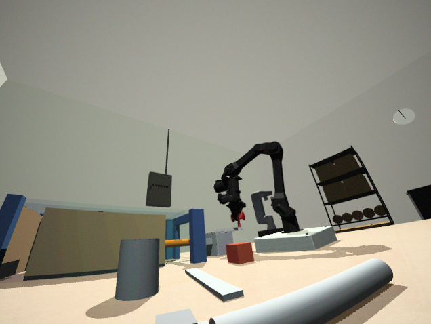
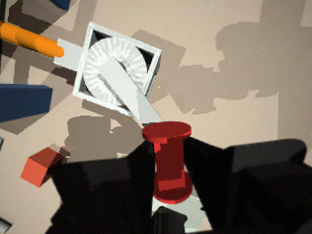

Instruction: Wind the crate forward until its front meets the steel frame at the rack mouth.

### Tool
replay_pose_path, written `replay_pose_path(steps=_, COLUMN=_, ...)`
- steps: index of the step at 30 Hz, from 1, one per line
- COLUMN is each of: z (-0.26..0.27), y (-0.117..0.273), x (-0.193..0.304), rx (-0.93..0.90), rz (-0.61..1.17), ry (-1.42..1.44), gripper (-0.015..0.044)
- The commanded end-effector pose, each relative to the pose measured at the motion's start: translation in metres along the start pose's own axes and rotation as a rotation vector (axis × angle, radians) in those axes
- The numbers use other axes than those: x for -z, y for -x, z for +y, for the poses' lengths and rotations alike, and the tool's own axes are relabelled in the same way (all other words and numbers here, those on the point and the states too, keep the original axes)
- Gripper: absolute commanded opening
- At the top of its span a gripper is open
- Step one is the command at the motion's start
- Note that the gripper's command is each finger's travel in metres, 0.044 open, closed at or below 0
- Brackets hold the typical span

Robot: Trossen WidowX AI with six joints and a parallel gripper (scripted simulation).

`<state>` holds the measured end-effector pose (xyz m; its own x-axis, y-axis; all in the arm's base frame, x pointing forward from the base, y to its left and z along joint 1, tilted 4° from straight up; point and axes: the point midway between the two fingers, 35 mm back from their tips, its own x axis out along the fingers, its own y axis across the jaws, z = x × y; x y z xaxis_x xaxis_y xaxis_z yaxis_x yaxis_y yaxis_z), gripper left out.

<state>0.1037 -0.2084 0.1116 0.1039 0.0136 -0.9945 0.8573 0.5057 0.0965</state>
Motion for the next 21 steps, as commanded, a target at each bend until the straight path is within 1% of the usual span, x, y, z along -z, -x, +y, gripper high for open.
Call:
replay_pose_path(steps=1, z=-0.015, y=-0.013, x=-0.005, rx=0.037, rz=0.031, ry=-0.014, gripper=0.0000)
replay_pose_path(steps=21, z=-0.029, y=-0.013, x=-0.023, rx=0.038, rz=0.030, ry=-0.014, gripper=0.0000)
